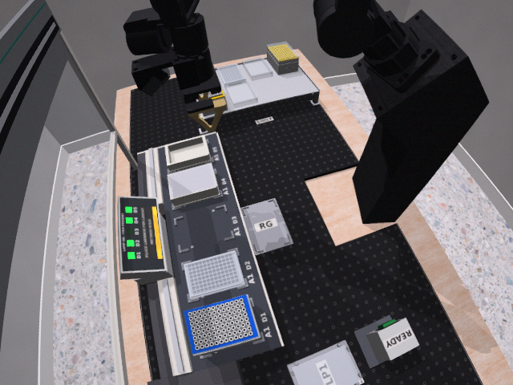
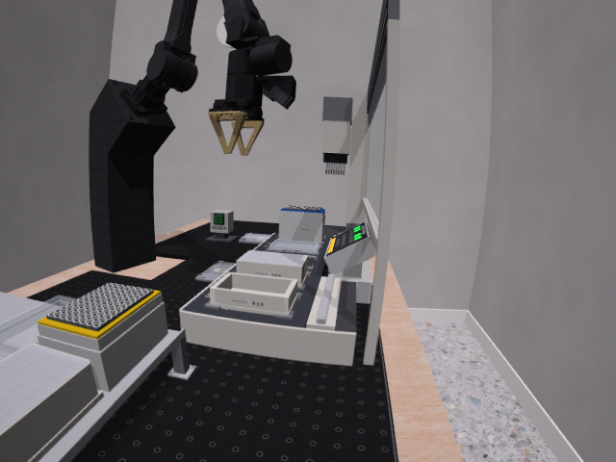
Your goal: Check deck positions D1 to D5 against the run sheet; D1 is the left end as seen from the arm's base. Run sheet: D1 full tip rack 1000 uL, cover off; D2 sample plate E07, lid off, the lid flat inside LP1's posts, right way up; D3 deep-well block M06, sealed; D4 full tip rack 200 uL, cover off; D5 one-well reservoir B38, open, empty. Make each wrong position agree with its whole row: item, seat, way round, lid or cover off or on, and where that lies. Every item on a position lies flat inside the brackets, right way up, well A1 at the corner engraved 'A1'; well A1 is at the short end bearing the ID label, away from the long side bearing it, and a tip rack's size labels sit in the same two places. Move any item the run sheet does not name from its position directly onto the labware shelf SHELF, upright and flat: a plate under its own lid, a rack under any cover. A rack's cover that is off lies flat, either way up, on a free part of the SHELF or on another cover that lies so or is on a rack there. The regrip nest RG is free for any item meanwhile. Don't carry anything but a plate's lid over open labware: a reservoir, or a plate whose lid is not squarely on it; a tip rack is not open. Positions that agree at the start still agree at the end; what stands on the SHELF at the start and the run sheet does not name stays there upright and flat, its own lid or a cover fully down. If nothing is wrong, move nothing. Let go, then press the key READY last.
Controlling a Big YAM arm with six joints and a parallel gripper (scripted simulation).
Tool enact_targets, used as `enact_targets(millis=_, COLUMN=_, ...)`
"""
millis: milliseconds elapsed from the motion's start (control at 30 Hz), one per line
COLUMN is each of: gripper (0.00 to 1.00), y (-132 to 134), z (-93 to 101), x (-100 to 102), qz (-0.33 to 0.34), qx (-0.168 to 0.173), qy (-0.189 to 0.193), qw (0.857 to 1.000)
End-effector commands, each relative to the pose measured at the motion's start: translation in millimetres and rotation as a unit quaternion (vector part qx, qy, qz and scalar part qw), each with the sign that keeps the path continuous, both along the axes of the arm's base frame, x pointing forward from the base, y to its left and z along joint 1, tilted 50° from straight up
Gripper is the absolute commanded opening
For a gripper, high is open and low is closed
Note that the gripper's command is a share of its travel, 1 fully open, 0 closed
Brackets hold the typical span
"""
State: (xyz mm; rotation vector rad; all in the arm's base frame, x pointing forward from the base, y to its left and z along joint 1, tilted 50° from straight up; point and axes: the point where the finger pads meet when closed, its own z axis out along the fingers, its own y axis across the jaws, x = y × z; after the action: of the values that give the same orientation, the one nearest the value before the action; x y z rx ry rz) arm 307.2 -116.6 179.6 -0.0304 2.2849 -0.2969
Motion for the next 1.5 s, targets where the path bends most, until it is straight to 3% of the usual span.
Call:
enact_targets(millis=0, gripper=1.00, y=1.9, z=28.7, x=18.8, qz=-0.002, qx=0.005, qy=-0.013, qw=1.000)
enact_targets(millis=500, gripper=1.00, y=10.4, z=77.6, x=61.6, qz=-0.002, qx=0.005, qy=-0.015, qw=1.000)
enact_targets(millis=667, gripper=1.00, y=5.9, z=67.6, x=50.8, qz=-0.011, qx=0.007, qy=-0.011, qw=1.000)
enact_targets(millis=700, gripper=1.00, y=7.9, z=75.0, x=56.7, qz=-0.003, qx=0.001, qy=-0.019, qw=1.000)
enact_targets(millis=967, gripper=1.00, y=7.9, z=75.0, x=56.7, qz=-0.003, qx=0.001, qy=-0.019, qw=1.000)
enact_targets(millis=1000, gripper=1.00, y=5.8, z=61.3, x=57.6, qz=-0.009, qx=0.008, qy=-0.009, qw=1.000)
enact_targets(millis=1067, gripper=1.00, y=5.8, z=56.8, x=59.9, qz=-0.006, qx=0.006, qy=-0.008, qw=1.000)
enact_targets(millis=1467, gripper=1.00, y=4.7, z=49.6, x=74.4, qz=-0.003, qx=0.005, qy=-0.011, qw=1.000)
